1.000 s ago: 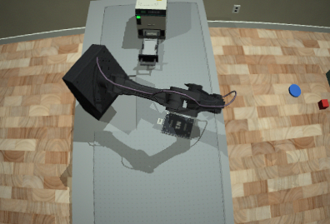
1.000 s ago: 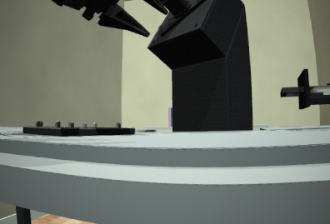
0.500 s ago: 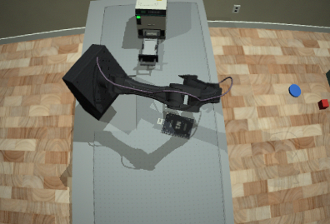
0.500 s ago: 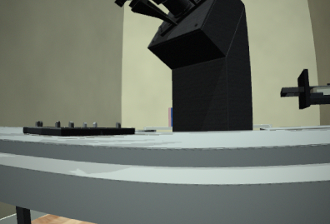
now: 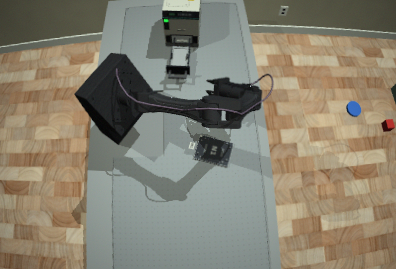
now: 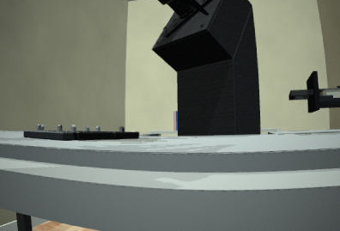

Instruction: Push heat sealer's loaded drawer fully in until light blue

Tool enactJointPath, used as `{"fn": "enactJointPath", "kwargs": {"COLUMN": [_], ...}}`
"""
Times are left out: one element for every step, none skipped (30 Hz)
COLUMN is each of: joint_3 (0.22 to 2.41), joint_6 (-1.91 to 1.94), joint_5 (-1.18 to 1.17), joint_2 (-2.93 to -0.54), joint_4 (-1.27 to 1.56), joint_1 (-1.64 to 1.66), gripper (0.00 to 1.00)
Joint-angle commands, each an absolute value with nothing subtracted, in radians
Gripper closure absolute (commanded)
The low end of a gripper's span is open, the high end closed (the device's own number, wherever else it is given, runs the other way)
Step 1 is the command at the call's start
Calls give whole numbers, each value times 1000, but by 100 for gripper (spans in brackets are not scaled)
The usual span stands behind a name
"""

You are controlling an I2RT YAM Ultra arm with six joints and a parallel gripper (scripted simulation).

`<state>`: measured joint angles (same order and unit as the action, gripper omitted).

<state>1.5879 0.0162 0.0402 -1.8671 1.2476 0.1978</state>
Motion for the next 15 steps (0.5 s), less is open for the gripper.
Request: {"fn": "enactJointPath", "kwargs": {"joint_3": [1535,1520,1521,1523,1563,1535,1506,1491,1476,1465,1465,1465,1465,1465,1505], "joint_6": [-6,-15,-2,28,39,44,35,16,3,-4,-5,-6,-6,-6,-4], "joint_5": [40,43,22,10,0,-7,-6,-6,-6,-4,1,1,1,1,2], "joint_2": [-1820,-1814,-1819,-1842,-1864,-1866,-1828,-1821,-1815,-1811,-1810,-1810,-1810,-1810,-1806], "joint_4": [1220,1212,1221,1255,1263,1268,1246,1227,1219,1213,1212,1212,1212,1212,1211], "joint_1": [246,255,269,283,299,309,317,327,336,343,344,345,345,345,345], "gripper": [55,55,55,55,55,55,55,55,55,55,55,55,55,55,55]}}
